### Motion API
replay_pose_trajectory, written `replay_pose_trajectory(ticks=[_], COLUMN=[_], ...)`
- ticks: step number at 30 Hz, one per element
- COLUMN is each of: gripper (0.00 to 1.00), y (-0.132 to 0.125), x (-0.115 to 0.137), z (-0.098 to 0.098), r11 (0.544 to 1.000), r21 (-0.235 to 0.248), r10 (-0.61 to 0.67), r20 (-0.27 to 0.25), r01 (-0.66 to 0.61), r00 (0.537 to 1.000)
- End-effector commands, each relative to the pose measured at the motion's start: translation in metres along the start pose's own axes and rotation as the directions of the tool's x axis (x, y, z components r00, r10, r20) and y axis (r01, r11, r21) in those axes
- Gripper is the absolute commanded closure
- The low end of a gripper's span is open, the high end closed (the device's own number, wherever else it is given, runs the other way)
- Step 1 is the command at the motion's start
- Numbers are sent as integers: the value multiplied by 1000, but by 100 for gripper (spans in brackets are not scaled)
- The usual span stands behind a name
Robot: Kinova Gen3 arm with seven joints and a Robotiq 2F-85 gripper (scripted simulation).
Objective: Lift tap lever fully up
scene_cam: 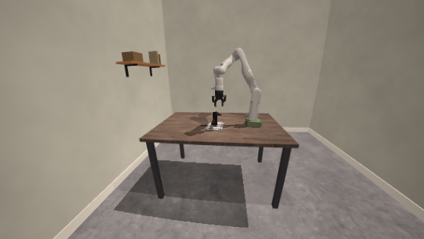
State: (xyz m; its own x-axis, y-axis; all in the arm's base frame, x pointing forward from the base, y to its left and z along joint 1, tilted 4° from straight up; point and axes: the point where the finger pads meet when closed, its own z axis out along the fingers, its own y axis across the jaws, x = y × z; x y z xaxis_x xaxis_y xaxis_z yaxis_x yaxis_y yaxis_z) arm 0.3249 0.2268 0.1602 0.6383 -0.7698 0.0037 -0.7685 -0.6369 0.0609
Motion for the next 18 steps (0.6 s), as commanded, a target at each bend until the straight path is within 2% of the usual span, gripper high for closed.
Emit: replay_pose_trajectory(ticks=[1,18], gripper=[26,26], y=[0,0], x=[0,0], z=[0,10], r11=[1000,1000], r21=[1,-11], r10=[0,-2], r20=[0,5], r01=[0,2], r00=[1000,1000])
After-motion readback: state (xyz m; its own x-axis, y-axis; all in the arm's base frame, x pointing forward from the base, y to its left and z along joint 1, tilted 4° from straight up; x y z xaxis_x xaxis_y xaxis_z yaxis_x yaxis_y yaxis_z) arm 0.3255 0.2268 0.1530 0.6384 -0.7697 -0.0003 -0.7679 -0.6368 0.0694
